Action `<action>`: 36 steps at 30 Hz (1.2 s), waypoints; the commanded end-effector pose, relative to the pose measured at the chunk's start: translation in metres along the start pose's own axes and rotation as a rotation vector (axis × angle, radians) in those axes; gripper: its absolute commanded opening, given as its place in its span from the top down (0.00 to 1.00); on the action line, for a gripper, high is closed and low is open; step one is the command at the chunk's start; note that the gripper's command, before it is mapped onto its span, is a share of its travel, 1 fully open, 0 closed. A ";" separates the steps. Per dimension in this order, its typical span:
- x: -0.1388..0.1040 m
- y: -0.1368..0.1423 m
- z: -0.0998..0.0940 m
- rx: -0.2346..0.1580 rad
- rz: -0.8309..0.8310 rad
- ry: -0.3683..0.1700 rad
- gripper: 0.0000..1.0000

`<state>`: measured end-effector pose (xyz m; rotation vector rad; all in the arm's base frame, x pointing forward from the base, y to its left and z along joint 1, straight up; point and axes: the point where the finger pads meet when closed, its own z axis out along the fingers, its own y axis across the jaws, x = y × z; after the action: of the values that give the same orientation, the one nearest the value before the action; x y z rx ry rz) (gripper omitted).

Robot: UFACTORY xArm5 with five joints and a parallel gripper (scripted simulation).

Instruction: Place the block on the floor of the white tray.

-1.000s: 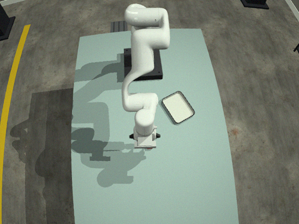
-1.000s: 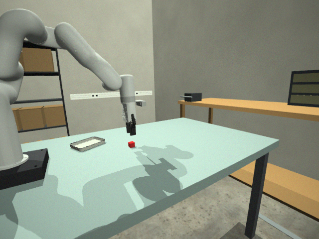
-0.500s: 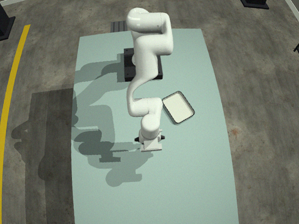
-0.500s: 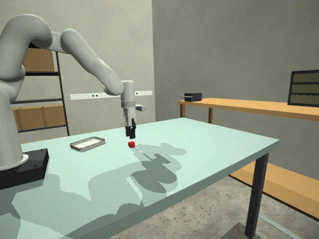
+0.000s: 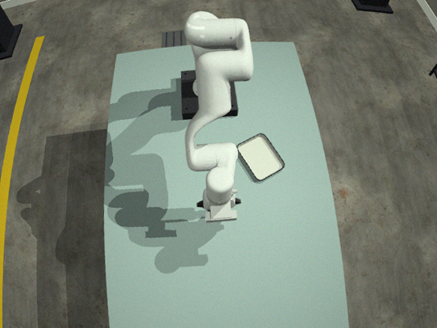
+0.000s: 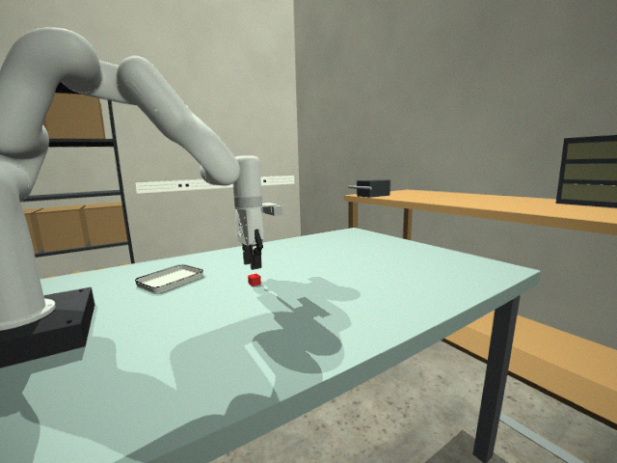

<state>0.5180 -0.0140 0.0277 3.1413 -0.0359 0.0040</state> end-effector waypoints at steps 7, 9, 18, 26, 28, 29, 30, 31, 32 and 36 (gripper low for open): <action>0.001 0.000 -0.001 0.000 0.000 0.004 0.48; 0.001 0.000 -0.001 0.000 0.000 0.004 0.48; 0.002 0.000 0.006 0.000 0.000 0.004 0.48; 0.002 0.000 0.014 0.000 0.000 0.004 0.48; 0.002 0.000 0.016 0.000 0.000 0.004 0.48; 0.002 0.000 0.017 0.000 0.000 0.004 0.48; 0.002 0.000 0.018 0.000 0.000 0.004 0.48; 0.002 0.000 0.019 0.000 0.000 0.004 0.48; 0.002 0.000 0.020 0.000 0.000 0.004 0.48; 0.002 0.000 0.022 0.000 0.000 0.004 0.48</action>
<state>0.5185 -0.0140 0.0056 3.1413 -0.0358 0.0030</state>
